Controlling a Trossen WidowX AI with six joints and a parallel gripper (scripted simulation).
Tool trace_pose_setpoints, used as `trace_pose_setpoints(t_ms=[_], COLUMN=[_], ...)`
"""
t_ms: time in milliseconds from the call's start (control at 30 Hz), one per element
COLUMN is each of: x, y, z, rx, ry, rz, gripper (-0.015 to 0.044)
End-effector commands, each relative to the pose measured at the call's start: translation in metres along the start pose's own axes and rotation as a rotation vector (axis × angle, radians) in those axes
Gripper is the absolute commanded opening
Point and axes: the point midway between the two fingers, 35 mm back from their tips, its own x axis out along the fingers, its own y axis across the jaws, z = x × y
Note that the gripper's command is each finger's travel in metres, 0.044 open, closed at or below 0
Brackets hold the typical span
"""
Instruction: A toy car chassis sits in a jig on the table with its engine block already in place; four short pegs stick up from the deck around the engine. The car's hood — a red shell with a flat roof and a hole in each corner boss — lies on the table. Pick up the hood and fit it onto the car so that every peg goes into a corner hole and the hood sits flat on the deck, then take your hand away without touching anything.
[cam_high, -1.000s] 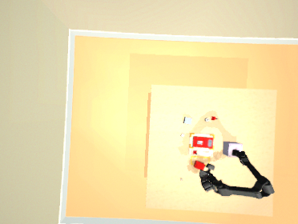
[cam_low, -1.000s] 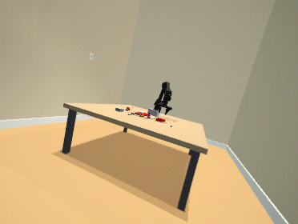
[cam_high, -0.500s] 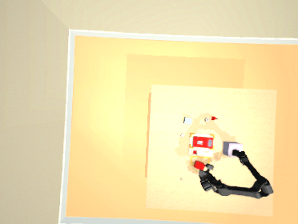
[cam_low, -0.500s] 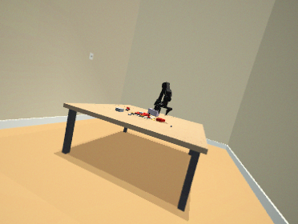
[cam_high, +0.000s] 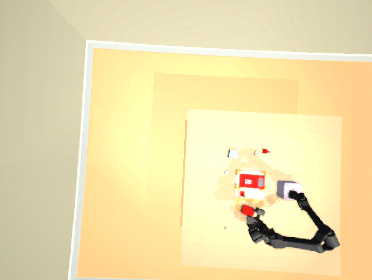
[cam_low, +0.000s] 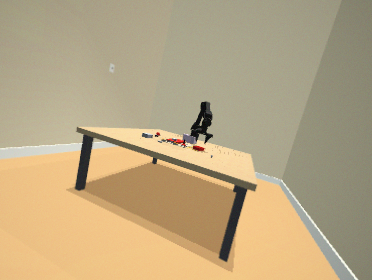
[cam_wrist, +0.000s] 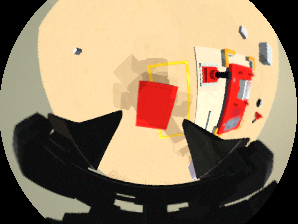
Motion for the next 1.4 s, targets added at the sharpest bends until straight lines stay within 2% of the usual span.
trace_pose_setpoints(t_ms=[0,1367], x=[0.005,0.029], y=[-0.001,-0.003], z=[-0.002,-0.002], rx=[0.005,0.005], ry=[0.008,0.008], rz=[-0.003,-0.003], gripper=[0.0440,0.0440])
